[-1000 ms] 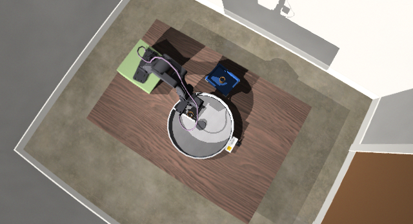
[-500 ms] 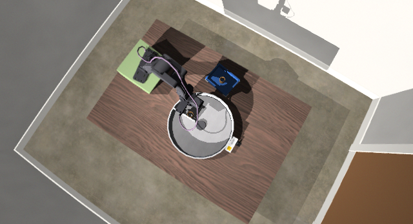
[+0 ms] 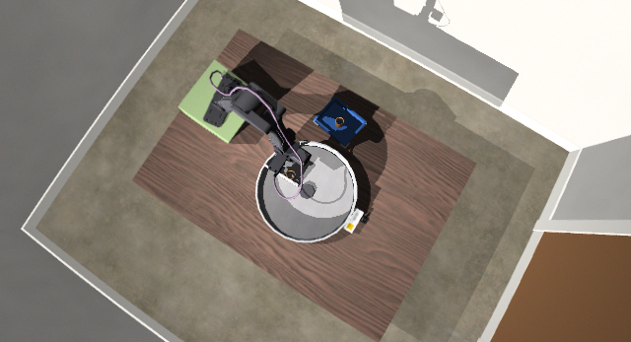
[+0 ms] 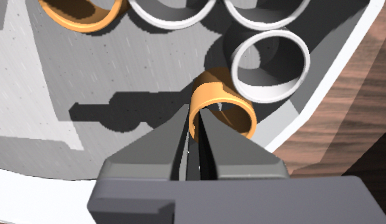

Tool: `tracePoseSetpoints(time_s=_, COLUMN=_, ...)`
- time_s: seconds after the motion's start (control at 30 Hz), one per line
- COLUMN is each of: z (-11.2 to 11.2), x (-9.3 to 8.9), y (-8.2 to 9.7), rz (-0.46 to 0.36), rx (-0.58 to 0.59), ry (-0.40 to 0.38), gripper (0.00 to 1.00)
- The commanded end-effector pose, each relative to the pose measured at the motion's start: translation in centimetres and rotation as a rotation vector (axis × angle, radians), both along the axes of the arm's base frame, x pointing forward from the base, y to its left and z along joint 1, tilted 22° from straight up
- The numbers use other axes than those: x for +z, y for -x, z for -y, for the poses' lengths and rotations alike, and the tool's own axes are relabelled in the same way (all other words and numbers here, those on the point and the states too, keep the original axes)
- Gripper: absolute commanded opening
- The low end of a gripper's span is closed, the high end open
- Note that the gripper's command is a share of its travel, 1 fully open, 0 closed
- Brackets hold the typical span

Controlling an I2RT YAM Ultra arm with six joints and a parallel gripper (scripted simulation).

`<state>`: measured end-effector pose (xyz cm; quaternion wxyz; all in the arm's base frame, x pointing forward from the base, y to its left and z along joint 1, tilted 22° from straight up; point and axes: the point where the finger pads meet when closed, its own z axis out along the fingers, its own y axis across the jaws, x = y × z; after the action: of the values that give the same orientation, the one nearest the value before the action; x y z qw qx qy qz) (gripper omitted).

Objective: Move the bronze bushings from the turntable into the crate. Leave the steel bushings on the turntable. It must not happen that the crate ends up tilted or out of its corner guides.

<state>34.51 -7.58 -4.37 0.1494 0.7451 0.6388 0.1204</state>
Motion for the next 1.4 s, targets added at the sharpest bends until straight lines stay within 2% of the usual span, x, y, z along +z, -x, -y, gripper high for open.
tracePoseSetpoints(time_s=0.0, z=0.3, x=0.8, y=-0.1, rz=0.011, rx=-0.008, ry=0.014, gripper=0.0)
tracePoseSetpoints(time_s=0.27, z=0.0, x=0.9, y=1.1, rz=-0.011, rx=-0.009, ry=0.009, gripper=0.0)
tracePoseSetpoints(time_s=0.33, z=0.0, x=1.5, y=1.3, rz=-0.012, rx=-0.009, ry=0.009, gripper=0.0)
tracePoseSetpoints(time_s=0.53, z=-0.1, x=3.9, y=2.3, rz=-0.012, rx=-0.01, ry=0.01, gripper=0.0)
tracePoseSetpoints(time_s=0.67, z=0.2, x=6.9, y=1.5, rz=0.03, rx=-0.012, ry=0.021, gripper=0.0)
tracePoseSetpoints(time_s=0.77, z=0.2, x=8.0, y=2.0, rz=0.03, rx=-0.012, ry=0.021, gripper=0.0)
tracePoseSetpoints(time_s=1.0, z=0.1, x=8.8, y=2.4, rz=0.03, rx=-0.012, ry=0.022, gripper=0.0)
tracePoseSetpoints(time_s=1.37, z=0.1, x=8.9, y=2.4, rz=0.03, rx=-0.012, ry=0.022, gripper=0.0)
